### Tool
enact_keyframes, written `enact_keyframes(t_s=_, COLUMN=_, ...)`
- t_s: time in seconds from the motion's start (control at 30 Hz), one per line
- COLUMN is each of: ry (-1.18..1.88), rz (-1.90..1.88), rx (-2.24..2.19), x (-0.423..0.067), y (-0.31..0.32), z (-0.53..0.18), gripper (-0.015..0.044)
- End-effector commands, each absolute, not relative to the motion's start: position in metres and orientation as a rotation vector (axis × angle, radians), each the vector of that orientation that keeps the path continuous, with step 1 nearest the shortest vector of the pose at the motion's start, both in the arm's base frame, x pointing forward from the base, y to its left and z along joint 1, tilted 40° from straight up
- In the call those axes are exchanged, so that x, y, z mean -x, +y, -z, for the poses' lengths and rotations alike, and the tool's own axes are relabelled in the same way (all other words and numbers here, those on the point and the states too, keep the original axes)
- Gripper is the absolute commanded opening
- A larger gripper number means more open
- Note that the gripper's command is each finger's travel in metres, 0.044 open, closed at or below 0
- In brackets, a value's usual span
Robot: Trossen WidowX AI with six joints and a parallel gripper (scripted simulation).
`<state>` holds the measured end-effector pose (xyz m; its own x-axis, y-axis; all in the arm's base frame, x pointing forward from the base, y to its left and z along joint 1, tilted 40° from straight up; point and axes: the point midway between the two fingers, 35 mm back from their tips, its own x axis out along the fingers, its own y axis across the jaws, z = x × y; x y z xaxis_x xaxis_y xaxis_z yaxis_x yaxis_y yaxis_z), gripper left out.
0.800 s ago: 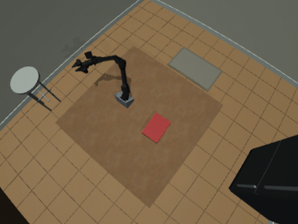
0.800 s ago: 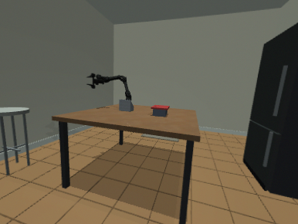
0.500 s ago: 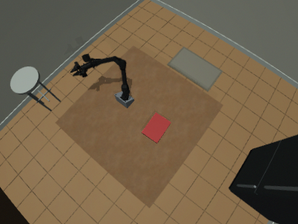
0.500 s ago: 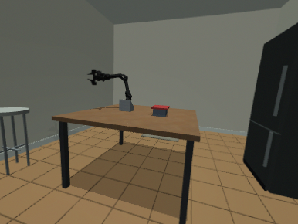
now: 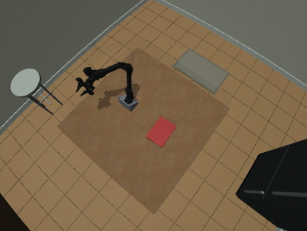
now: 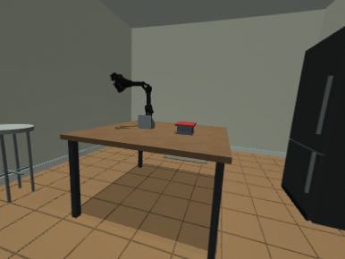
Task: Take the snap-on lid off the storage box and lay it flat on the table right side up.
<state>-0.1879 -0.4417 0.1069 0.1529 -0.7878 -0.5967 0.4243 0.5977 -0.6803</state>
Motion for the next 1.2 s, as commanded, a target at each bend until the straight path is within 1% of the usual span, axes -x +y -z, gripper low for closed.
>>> enact_keyframes(t_s=0.0, ry=0.962, rz=0.893, rx=0.269, x=0.137, y=-0.447, z=-0.101, gripper=0.0235)
enact_keyframes(t_s=0.17, ry=0.754, rz=0.832, rx=0.037, x=0.047, y=-0.446, z=-0.094, gripper=0.0235)
enact_keyframes(t_s=0.2, ry=0.747, rz=0.829, rx=0.028, x=0.044, y=-0.446, z=-0.093, gripper=0.0235)
enact_keyframes(t_s=0.27, ry=0.698, rz=0.806, rx=-0.044, x=0.02, y=-0.442, z=-0.091, gripper=0.0235)
enact_keyframes(t_s=0.5, ry=0.507, rz=0.652, rx=-0.463, x=-0.099, y=-0.401, z=-0.081, gripper=0.0235)
enact_keyframes(t_s=0.57, ry=0.495, rz=0.635, rx=-0.507, x=-0.109, y=-0.395, z=-0.08, gripper=0.0235)
enact_keyframes(t_s=0.83, ry=0.451, rz=0.428, rx=-1.05, x=-0.217, y=-0.306, z=-0.069, gripper=0.0235)
enact_keyframes(t_s=0.93, ry=0.464, rz=0.391, rx=-1.157, x=-0.233, y=-0.285, z=-0.067, gripper=0.0235)
enact_keyframes(t_s=1.07, ry=0.535, rz=0.304, rx=-1.448, x=-0.267, y=-0.224, z=-0.062, gripper=0.0235)
enact_keyframes(t_s=1.17, ry=0.624, rz=0.258, rx=-1.661, x=-0.284, y=-0.176, z=-0.059, gripper=0.0235)
